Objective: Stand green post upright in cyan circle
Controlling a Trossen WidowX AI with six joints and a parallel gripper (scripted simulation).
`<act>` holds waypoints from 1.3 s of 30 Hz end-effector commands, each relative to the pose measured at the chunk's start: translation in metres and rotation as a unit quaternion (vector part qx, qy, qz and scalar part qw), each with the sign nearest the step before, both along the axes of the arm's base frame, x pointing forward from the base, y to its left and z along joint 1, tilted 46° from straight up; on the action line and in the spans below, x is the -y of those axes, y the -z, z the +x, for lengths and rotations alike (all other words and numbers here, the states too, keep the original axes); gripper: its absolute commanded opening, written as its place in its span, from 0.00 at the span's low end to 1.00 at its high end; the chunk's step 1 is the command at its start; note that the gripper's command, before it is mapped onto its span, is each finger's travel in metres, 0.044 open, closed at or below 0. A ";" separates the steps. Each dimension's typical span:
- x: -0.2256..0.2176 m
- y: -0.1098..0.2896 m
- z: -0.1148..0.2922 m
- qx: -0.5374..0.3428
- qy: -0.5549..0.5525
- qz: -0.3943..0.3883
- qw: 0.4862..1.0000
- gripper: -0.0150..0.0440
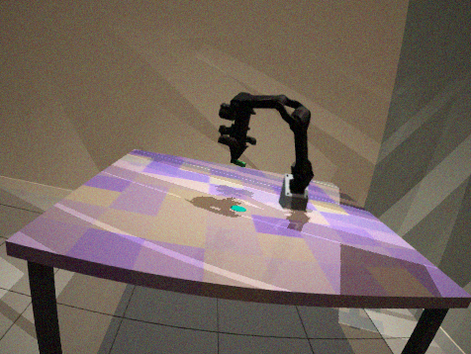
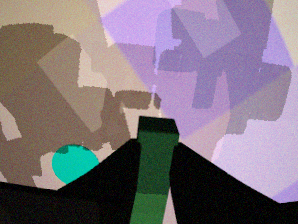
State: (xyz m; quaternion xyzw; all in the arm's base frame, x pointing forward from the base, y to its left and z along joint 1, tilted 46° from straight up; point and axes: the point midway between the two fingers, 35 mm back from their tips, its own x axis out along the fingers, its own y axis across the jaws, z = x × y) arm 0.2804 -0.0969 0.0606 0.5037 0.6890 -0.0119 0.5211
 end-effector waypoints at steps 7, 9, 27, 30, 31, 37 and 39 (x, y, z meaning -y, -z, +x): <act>-0.026 -0.025 -0.002 0.029 -0.029 0.003 0.999 0.29; -0.030 -0.029 -0.003 0.034 -0.034 0.003 0.999 0.29; -0.072 -0.064 -0.015 0.078 -0.081 0.008 0.994 0.29; -0.079 -0.069 -0.018 0.085 -0.089 0.009 0.992 0.29; -0.081 -0.071 -0.019 0.087 -0.092 0.009 0.992 0.29; -0.094 -0.081 -0.025 0.102 -0.108 0.012 0.989 0.29; -0.097 -0.083 -0.027 0.105 -0.111 0.013 0.988 0.29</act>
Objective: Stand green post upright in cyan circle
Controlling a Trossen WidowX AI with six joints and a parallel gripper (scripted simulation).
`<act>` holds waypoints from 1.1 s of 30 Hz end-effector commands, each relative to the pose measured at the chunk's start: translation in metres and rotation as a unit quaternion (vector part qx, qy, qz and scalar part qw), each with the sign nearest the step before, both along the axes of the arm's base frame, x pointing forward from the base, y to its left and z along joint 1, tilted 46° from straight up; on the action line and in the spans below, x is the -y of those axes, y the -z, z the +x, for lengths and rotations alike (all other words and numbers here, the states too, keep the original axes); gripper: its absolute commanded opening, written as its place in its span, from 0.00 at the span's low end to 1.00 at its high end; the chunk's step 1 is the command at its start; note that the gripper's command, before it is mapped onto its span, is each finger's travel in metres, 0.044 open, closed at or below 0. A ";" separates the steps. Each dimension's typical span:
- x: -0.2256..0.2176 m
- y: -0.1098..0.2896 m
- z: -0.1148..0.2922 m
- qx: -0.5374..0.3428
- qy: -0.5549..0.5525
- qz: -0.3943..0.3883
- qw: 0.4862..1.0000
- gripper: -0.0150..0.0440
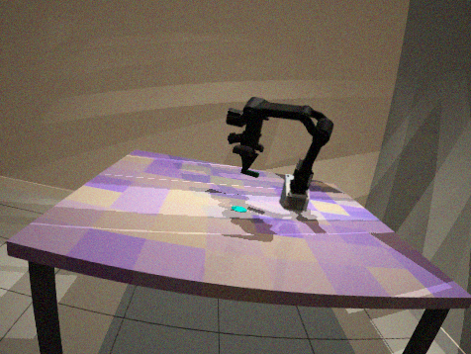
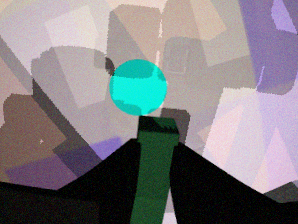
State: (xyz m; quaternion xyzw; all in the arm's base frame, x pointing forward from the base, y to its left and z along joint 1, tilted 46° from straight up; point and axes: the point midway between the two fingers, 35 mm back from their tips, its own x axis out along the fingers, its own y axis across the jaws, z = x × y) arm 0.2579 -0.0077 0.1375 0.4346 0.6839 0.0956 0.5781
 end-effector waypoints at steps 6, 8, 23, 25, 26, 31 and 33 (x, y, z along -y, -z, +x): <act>-0.009 -0.005 -0.006 0.009 -0.013 -0.004 1.000 0.29; -0.010 -0.004 -0.007 0.008 -0.015 -0.011 1.000 0.29; -0.016 0.004 -0.015 0.003 -0.029 -0.059 0.998 0.29; -0.017 0.005 -0.016 0.003 -0.030 -0.066 0.997 0.29; -0.017 0.006 -0.016 0.003 -0.031 -0.069 0.997 0.29; -0.018 0.008 -0.018 0.003 -0.034 -0.085 0.996 0.29; -0.019 0.009 -0.019 0.003 -0.035 -0.092 0.995 0.29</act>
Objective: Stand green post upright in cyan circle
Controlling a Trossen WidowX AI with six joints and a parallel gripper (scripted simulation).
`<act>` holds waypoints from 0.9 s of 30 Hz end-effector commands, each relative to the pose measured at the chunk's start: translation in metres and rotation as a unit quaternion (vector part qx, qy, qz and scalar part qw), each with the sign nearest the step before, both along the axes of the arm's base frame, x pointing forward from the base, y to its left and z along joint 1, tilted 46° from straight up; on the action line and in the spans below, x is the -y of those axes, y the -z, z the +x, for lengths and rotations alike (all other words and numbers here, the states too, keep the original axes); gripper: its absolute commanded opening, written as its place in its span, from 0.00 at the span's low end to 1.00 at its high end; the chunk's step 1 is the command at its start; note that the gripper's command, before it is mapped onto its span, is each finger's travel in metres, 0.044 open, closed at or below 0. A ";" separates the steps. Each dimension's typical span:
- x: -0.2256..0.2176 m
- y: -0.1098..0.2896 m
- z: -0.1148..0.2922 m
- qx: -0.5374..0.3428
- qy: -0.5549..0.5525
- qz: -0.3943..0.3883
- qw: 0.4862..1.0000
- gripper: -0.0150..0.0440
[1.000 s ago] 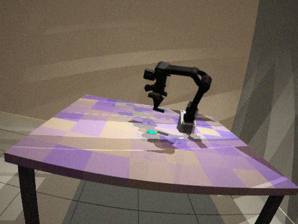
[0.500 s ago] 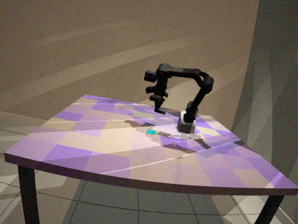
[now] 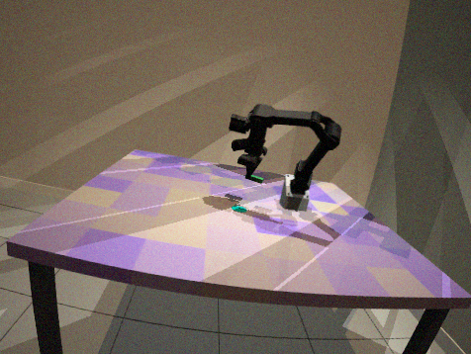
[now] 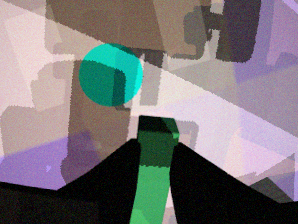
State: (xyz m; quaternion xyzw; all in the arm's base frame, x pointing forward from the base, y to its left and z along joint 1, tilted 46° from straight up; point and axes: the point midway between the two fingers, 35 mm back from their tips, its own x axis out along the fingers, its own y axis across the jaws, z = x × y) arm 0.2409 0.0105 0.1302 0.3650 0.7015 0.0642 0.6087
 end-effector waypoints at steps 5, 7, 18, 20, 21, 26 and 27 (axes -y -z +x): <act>-0.002 0.005 -0.004 0.001 -0.003 -0.031 1.000 0.29; -0.002 0.006 -0.005 0.001 -0.003 -0.038 0.999 0.29; -0.004 0.010 -0.008 0.006 -0.006 -0.073 0.997 0.29; -0.004 0.011 -0.009 0.007 -0.006 -0.079 0.997 0.29; -0.004 0.012 -0.009 0.008 -0.006 -0.082 0.997 0.29; -0.005 0.014 -0.011 0.011 -0.006 -0.098 0.995 0.29; -0.005 0.014 -0.011 0.012 -0.006 -0.101 0.995 0.29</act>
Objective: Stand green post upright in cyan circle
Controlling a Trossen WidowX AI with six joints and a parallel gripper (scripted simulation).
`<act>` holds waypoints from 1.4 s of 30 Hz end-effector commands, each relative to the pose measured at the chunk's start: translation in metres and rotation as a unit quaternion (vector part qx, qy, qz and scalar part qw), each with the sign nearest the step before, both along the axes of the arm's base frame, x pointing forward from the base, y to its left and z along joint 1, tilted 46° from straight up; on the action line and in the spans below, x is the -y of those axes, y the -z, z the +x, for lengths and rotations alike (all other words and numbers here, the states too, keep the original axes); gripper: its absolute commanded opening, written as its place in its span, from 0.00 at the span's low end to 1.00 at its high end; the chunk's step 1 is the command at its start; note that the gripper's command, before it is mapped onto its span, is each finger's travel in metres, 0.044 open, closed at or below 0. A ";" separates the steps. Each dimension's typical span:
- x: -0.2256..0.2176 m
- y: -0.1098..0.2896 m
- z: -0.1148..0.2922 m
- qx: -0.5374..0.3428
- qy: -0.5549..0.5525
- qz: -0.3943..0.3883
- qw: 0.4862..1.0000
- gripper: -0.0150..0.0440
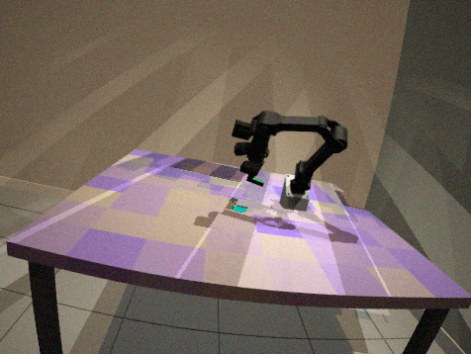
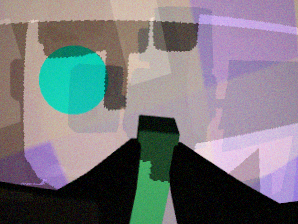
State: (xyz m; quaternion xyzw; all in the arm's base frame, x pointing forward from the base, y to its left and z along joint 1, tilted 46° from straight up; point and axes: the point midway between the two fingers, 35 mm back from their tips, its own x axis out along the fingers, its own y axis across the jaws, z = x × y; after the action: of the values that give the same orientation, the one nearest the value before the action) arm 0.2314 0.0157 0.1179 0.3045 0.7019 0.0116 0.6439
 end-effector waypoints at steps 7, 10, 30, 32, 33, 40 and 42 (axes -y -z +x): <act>0.000 0.004 -0.003 0.009 0.003 -0.036 0.999 0.29; -0.001 0.005 -0.003 0.012 0.003 -0.045 0.999 0.29; -0.001 0.011 -0.006 0.036 0.011 -0.103 0.994 0.29; -0.001 0.011 -0.006 0.039 0.012 -0.108 0.993 0.29; -0.001 0.012 -0.006 0.040 0.013 -0.111 0.993 0.29; -0.001 0.013 -0.007 0.051 0.018 -0.129 0.990 0.29; -0.001 0.013 -0.007 0.055 0.020 -0.135 0.989 0.29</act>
State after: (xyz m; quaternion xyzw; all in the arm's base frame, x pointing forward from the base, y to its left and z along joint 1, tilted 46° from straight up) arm 0.2250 0.0175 0.1054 0.2321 0.6621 -0.0689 0.7092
